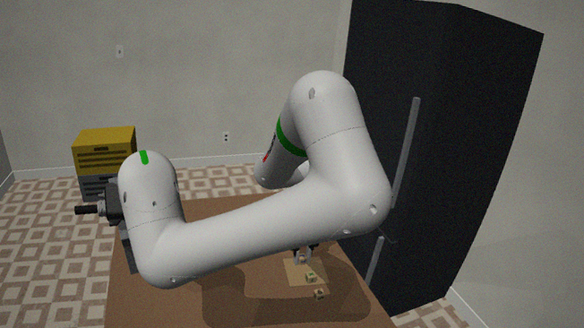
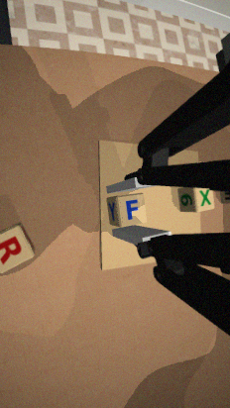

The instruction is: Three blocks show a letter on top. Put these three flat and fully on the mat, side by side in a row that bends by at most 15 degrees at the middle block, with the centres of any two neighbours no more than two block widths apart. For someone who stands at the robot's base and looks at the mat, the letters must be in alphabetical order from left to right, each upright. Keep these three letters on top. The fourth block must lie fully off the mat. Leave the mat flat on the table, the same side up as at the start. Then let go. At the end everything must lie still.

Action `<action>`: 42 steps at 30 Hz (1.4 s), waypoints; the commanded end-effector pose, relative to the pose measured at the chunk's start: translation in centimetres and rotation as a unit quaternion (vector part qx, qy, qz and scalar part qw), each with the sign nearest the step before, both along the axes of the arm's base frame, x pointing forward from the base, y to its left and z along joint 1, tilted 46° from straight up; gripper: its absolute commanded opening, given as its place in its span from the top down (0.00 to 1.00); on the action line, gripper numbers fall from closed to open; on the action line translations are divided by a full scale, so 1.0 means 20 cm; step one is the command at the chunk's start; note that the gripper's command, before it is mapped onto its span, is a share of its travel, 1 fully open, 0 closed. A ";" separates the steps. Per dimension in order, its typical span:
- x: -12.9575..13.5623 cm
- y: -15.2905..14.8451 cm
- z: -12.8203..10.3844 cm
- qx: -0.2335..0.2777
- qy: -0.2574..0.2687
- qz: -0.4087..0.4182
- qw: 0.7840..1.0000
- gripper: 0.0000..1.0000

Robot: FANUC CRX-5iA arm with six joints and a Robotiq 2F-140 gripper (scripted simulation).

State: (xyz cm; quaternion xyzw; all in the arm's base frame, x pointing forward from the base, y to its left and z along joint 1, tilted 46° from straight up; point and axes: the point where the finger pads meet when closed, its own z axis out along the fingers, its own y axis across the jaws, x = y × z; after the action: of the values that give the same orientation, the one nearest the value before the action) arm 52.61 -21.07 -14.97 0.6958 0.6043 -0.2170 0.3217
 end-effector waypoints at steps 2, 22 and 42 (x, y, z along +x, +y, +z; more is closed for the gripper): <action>0.00 0.00 0.00 0.000 0.000 0.000 1.000 0.72; -0.01 0.08 0.08 0.000 0.000 0.000 1.000 0.72; -0.04 0.32 0.31 0.000 0.000 0.000 1.000 0.72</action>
State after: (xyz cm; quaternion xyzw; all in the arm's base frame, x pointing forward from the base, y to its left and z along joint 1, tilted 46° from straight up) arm 51.85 -14.94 -8.97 0.6958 0.6045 -0.2165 0.3219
